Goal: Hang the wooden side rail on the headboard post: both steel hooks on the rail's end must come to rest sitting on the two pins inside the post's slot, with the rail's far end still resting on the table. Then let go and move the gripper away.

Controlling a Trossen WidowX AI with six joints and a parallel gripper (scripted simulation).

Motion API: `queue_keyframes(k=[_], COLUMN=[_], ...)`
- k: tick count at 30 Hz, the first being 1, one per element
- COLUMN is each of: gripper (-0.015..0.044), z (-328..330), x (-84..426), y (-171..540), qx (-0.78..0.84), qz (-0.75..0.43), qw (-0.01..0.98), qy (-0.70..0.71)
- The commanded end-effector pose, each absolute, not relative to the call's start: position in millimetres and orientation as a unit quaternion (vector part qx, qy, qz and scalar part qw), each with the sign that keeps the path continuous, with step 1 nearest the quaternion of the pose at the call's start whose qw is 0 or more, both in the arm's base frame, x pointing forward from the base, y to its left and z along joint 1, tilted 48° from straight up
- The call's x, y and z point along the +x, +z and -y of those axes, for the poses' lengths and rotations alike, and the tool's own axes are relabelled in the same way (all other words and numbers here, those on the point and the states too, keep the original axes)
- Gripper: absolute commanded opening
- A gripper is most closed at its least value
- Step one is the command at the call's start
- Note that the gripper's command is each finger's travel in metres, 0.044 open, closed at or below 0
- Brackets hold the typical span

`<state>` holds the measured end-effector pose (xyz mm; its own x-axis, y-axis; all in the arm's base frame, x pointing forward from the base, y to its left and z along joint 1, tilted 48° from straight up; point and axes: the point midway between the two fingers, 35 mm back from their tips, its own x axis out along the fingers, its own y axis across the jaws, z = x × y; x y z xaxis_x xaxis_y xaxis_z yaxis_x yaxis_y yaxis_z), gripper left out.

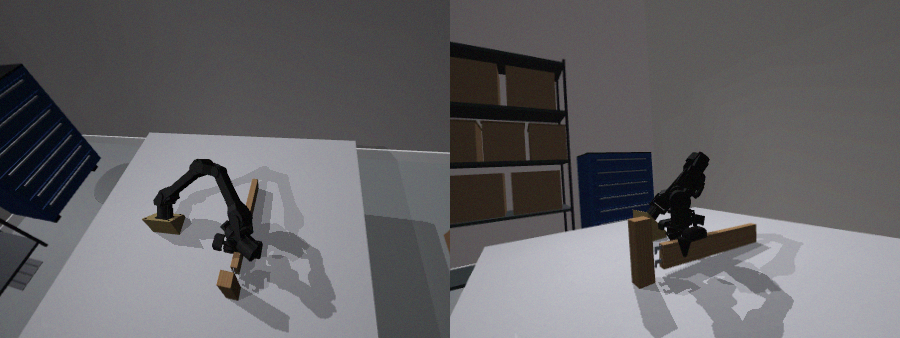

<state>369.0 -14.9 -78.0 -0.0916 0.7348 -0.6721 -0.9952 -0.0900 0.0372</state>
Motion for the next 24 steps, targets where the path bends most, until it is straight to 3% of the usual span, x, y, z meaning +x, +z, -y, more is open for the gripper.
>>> queue_keyframes(k=[1, 24], gripper=[0.0, 0.0], z=[20.9, 22.1], x=[372.6, 372.6], y=[-76.4, -78.2], qx=[-0.26, -0.26], qz=[-0.255, -0.255], qw=[0.627, 0.627], qy=[0.689, 0.689])
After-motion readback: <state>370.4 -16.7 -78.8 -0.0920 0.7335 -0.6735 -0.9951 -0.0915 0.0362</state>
